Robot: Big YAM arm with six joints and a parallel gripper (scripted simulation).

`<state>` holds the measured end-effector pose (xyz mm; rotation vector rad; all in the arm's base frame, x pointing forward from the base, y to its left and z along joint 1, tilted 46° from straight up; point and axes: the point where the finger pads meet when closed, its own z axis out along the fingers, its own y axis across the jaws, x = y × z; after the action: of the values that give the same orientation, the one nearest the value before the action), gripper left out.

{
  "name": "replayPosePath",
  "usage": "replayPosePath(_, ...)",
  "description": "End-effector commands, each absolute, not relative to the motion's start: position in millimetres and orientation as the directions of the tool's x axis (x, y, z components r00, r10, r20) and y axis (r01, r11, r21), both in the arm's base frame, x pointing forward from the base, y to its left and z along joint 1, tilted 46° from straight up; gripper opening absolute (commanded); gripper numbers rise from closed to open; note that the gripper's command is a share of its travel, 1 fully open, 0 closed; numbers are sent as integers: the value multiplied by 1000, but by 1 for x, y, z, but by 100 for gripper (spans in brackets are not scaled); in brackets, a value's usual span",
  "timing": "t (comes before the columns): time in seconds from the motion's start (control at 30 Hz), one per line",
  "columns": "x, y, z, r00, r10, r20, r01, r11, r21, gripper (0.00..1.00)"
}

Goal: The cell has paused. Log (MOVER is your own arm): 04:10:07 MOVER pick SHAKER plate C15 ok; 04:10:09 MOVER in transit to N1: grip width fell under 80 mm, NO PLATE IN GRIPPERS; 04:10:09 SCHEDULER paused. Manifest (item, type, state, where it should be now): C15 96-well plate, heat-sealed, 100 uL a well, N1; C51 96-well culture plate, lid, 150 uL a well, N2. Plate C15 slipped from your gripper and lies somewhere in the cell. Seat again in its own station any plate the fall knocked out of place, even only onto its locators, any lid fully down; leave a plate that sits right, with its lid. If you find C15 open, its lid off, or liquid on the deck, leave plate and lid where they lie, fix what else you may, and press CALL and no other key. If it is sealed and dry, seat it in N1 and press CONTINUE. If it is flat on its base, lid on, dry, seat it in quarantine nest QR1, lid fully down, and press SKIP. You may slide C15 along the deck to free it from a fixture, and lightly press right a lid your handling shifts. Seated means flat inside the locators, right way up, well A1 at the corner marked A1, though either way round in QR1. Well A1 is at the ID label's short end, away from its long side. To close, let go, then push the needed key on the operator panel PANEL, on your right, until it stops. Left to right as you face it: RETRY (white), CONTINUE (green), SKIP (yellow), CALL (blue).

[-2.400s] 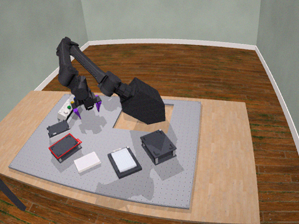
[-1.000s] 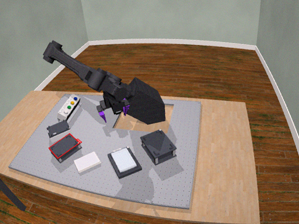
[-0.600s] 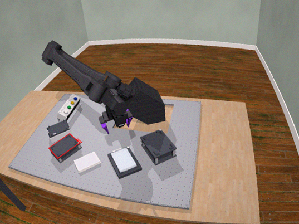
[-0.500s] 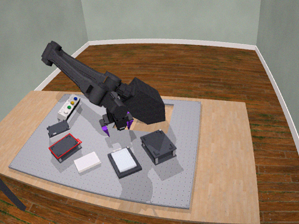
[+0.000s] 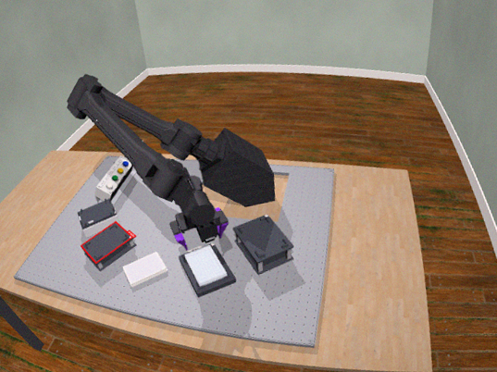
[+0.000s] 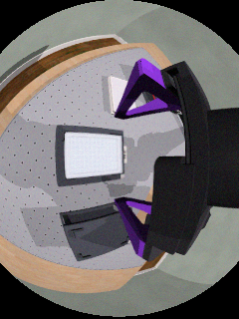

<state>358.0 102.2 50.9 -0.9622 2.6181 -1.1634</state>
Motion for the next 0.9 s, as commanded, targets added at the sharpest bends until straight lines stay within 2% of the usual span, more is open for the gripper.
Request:
replayPosePath(0.0, 384, 111, 53, -783, -610, 125, -503, 501, -705, 100)
replayPosePath(0.3, 418, 114, 40, -782, -610, 127, -503, 499, -705, 100)
replayPosePath(0.87, 407, 117, 41, -775, -617, 134, -514, 492, -703, 100)
